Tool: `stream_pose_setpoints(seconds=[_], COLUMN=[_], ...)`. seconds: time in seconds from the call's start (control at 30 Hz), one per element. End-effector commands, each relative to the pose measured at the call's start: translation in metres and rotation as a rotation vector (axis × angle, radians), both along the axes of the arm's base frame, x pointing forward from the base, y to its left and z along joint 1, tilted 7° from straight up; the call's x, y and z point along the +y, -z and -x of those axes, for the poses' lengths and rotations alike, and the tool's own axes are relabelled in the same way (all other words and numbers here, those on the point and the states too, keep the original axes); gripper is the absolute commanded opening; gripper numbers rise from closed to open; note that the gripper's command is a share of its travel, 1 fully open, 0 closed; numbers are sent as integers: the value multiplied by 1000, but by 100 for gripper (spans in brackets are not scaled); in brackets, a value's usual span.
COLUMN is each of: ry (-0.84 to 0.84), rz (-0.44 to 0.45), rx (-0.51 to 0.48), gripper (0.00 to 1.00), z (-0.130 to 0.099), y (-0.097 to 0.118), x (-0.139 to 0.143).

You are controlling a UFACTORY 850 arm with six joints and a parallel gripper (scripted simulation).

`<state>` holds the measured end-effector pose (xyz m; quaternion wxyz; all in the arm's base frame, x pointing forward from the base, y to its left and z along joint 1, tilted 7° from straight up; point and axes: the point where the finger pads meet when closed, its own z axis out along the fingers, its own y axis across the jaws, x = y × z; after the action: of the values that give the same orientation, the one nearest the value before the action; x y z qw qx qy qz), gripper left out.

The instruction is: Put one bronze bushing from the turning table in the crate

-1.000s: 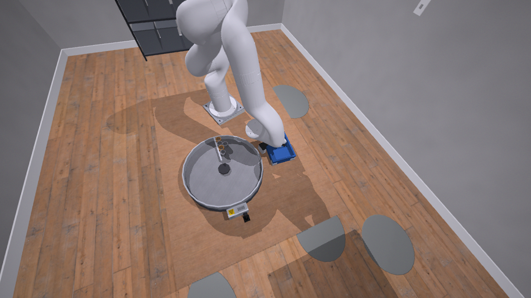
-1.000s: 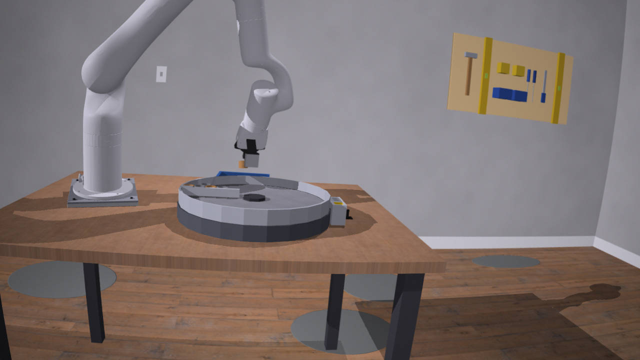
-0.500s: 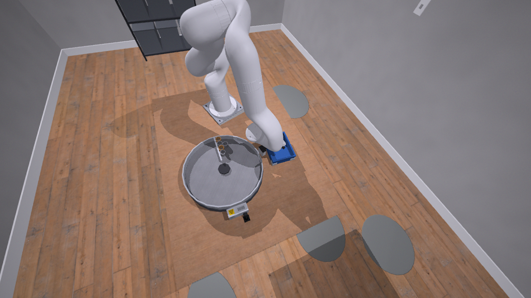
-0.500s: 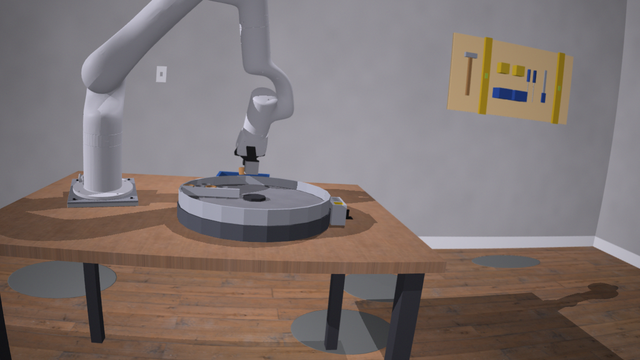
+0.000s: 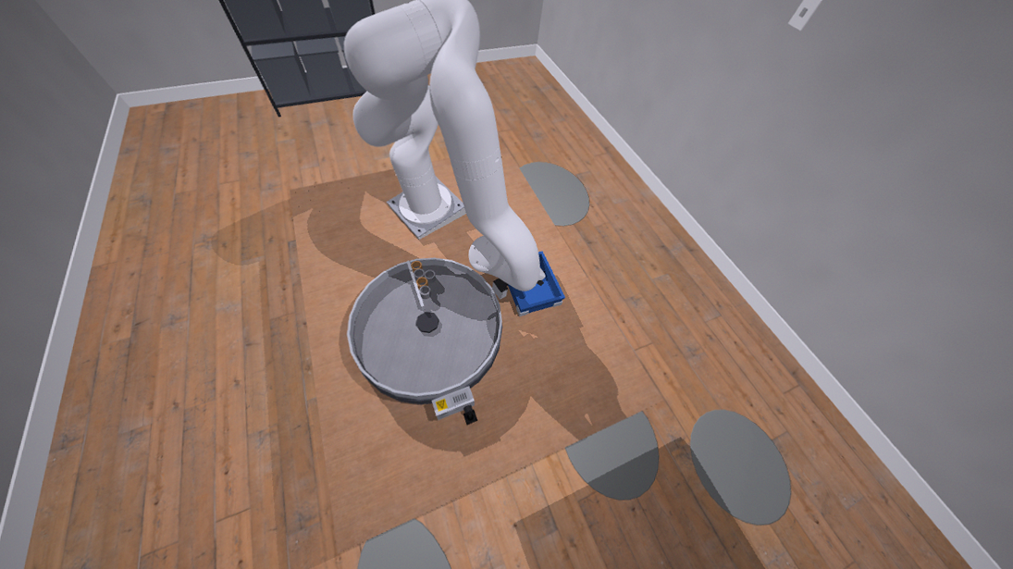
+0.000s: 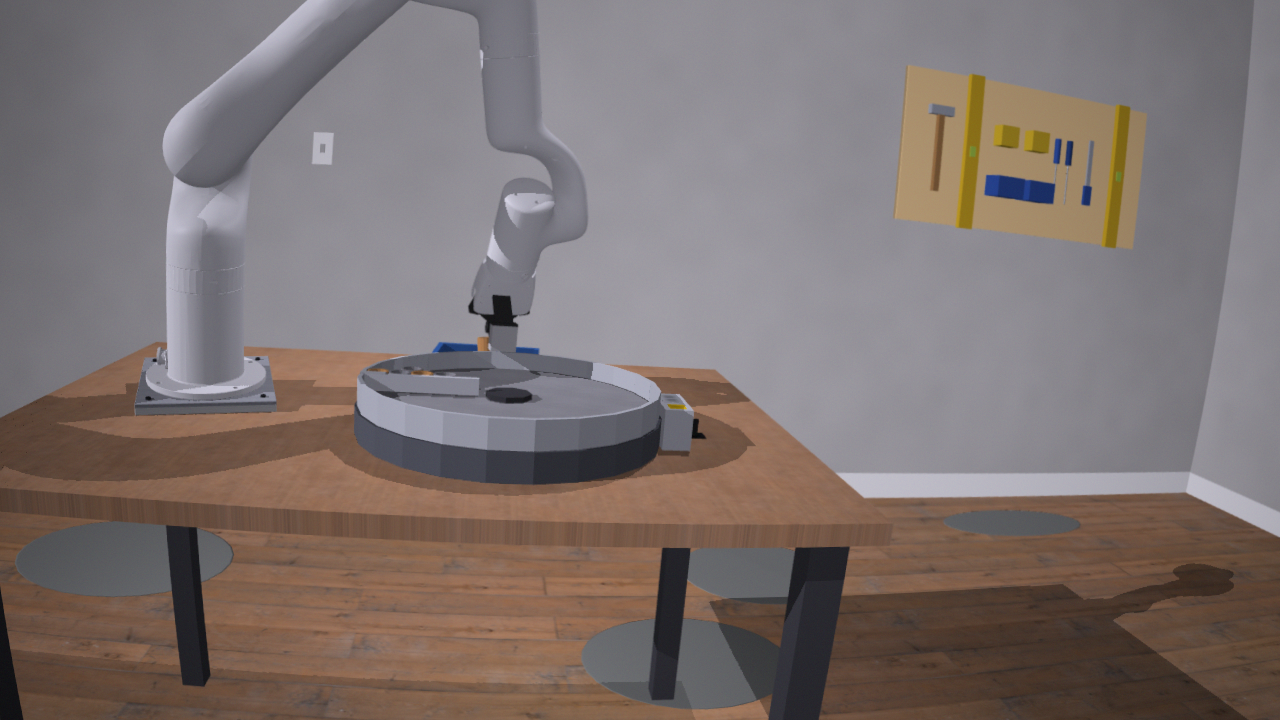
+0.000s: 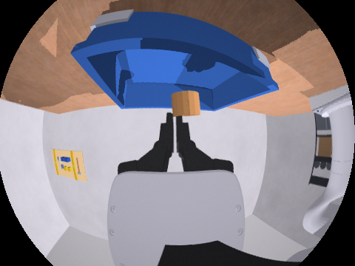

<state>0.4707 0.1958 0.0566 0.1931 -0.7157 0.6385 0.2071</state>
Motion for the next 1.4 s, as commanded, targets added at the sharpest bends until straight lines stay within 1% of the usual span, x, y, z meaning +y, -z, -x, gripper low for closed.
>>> stream_pose_setpoints(seconds=[0.0,0.53,0.9,1.37], ry=[0,0,0,0], rz=[-1,-1,-1,-1], rx=[-2,-2,-2,-2], gripper=[0,0,0,0], z=[-1,-2,-2,-2], y=[3,28,36,37], x=[0,-3,-4,-4])
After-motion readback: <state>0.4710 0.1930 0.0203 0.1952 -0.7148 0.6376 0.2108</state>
